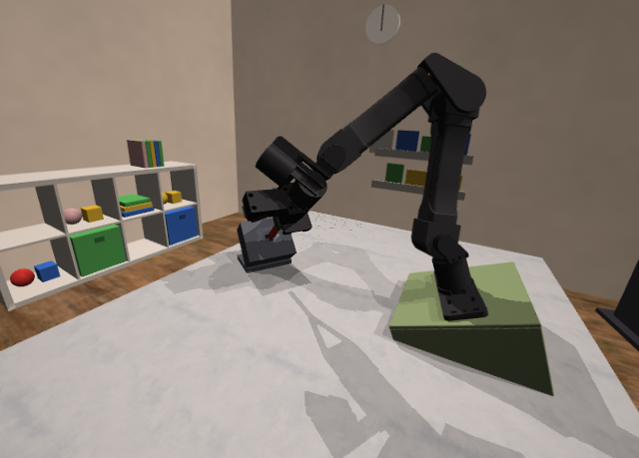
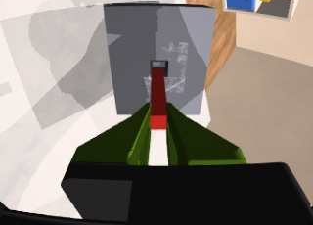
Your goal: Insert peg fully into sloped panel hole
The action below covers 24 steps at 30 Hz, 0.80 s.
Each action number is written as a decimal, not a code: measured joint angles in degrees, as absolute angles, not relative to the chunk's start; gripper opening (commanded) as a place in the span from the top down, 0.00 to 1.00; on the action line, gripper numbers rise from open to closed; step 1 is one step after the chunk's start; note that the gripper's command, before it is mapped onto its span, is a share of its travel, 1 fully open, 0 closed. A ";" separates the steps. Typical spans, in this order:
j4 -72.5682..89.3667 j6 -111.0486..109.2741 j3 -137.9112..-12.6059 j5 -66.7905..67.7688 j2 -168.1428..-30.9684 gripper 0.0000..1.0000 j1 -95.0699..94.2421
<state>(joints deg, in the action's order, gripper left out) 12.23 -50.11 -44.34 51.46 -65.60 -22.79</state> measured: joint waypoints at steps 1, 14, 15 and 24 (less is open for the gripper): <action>12.01 -50.26 -44.29 51.33 -65.60 1.00 -22.50; 9.58 -51.42 -44.23 50.22 -65.60 1.00 -21.02; 9.58 -51.40 -44.23 50.28 -65.60 1.00 -21.10; 9.41 -51.16 -42.83 50.61 -65.60 1.00 -21.91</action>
<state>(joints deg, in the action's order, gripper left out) 9.41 -51.16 -42.83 50.61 -65.60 -21.91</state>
